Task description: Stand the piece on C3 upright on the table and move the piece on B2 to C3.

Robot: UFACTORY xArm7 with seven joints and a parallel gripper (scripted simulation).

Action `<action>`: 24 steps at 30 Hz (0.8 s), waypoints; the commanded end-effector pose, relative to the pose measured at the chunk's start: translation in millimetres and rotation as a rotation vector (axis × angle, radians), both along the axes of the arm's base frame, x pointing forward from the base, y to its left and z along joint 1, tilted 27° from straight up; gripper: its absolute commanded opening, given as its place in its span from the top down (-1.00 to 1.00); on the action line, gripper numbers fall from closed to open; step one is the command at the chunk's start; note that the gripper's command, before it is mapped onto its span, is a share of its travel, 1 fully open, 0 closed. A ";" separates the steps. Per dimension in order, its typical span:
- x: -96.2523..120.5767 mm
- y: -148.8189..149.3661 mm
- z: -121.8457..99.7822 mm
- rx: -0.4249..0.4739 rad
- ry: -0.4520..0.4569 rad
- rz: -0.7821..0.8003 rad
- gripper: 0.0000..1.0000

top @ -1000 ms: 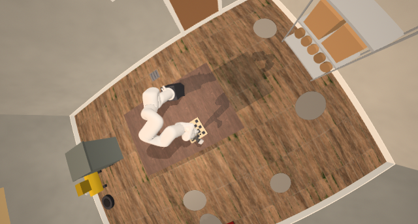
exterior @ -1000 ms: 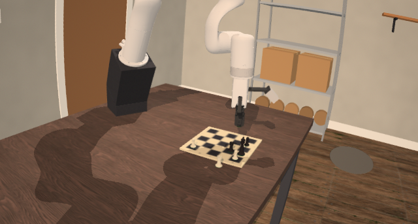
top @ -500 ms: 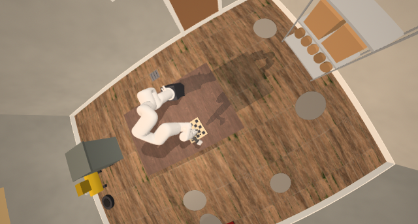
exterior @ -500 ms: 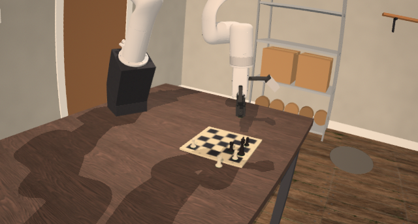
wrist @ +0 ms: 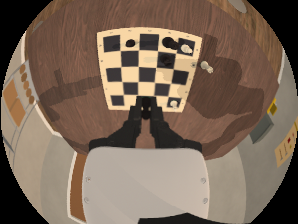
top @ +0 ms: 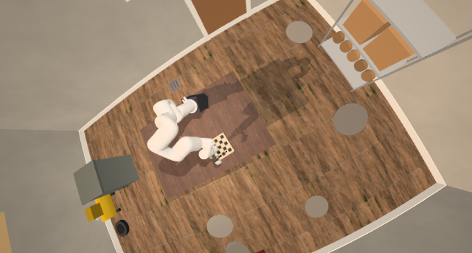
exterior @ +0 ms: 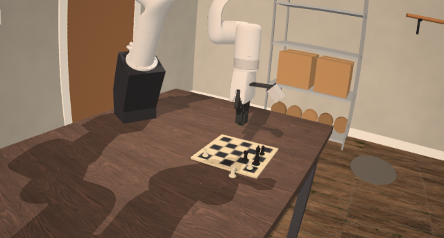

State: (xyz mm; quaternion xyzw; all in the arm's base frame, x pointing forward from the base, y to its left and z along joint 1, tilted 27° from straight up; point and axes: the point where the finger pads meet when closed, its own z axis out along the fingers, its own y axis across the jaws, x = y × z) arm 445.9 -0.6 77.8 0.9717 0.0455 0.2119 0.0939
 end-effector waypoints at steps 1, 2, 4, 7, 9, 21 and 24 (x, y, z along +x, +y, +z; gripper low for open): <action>-0.8 -0.3 1.6 -0.003 0.007 -0.006 1.00; -0.8 -0.3 1.6 -0.003 0.007 -0.006 1.00; -0.8 -0.3 1.5 -0.003 0.007 -0.006 1.00; -0.4 -0.4 0.7 -0.003 0.006 -0.007 1.00; -0.1 -0.5 0.0 -0.004 0.006 -0.007 1.00; 15.6 -7.2 -35.7 -0.005 0.004 -0.007 1.00; 21.6 -9.7 -49.5 -0.005 0.004 -0.007 1.00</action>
